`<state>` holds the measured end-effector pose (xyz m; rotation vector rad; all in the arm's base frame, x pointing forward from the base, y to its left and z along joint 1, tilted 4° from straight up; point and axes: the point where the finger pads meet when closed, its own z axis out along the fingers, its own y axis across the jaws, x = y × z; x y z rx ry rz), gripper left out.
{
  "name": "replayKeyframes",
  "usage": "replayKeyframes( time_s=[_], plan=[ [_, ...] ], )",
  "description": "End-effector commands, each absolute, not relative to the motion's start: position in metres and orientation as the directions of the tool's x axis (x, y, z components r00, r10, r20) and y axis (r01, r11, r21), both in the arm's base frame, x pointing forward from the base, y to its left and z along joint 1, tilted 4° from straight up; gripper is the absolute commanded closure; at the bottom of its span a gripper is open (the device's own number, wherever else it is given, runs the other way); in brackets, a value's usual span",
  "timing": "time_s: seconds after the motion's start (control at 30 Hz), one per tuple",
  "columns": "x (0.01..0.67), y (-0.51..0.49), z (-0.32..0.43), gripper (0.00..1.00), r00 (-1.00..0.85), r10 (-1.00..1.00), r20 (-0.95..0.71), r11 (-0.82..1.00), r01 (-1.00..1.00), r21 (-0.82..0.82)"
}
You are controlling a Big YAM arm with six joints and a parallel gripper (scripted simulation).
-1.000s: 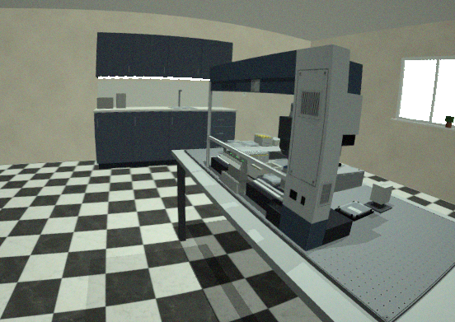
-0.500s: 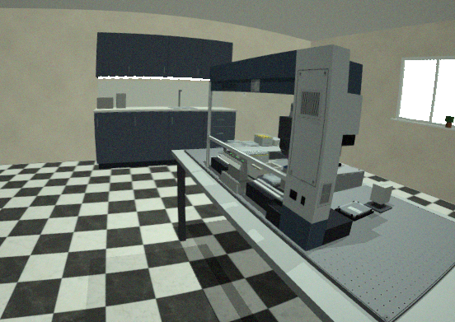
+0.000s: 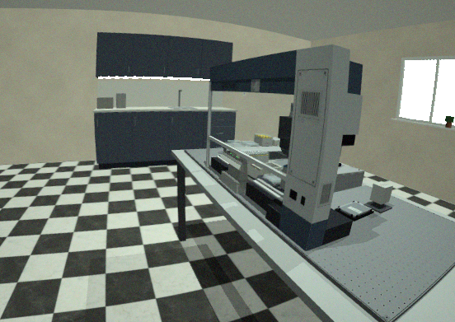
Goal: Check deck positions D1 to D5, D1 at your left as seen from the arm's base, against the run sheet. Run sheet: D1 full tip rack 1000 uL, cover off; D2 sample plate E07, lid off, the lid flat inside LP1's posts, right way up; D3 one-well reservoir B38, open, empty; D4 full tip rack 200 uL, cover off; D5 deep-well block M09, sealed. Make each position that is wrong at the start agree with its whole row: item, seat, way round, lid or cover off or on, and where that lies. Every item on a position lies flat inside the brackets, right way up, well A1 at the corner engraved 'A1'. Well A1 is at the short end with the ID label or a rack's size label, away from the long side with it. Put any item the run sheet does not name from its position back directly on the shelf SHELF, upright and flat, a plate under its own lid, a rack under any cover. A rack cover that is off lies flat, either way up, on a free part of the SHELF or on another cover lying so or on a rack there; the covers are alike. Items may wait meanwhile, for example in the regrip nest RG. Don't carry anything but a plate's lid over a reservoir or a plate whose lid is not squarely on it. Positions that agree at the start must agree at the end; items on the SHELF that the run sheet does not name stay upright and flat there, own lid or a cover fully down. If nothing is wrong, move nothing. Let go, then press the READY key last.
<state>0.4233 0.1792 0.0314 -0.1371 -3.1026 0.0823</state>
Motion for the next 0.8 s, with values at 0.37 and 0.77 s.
replayKeyframes(
  time_s=[0.37,0.77],
  plan=[
    [0.449,0.19,0.087,1.0,-0.995,0.089,-0.04,0.996,0.089,-0.013],
    [0.447,0.192,0.098,1.0,-0.996,0.088,-0.025,0.996,0.089,-0.021]
  ],
)
